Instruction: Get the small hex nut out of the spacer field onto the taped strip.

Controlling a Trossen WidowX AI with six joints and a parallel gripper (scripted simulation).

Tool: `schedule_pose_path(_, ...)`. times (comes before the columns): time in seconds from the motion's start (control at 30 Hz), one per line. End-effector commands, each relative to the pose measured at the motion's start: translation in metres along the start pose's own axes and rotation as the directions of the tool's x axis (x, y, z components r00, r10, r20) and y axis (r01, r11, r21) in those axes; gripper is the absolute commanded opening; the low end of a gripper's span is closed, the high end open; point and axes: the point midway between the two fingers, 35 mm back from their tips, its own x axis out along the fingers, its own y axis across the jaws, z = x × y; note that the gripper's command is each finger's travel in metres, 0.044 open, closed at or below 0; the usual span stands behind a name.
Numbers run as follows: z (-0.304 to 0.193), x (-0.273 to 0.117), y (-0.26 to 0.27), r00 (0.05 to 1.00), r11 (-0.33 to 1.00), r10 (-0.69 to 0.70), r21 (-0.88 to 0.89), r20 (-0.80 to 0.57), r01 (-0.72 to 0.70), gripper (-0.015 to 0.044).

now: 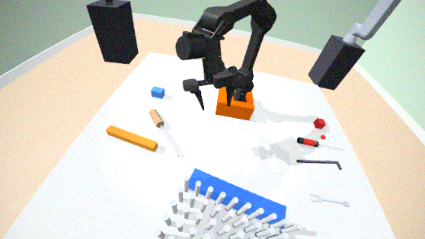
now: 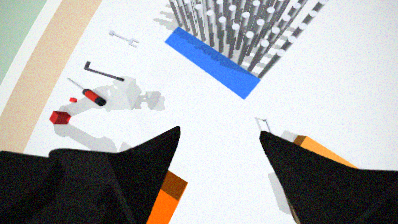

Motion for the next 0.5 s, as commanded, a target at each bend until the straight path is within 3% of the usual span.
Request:
schedule_pose_path(0.0,0.001,0.002,-0.001,1.0,1.0,-0.007,-0.002,-0.002,0.007,0.0426)
schedule_pose_path(0.27,0.05,0.097,-0.028,0.945,0.945,-0.323,-0.042,0.055,0.325,0.044)
schedule_pose_path(0.47,0.074,0.13,-0.017,0.887,0.898,-0.436,0.011,0.15,0.439,0.044)
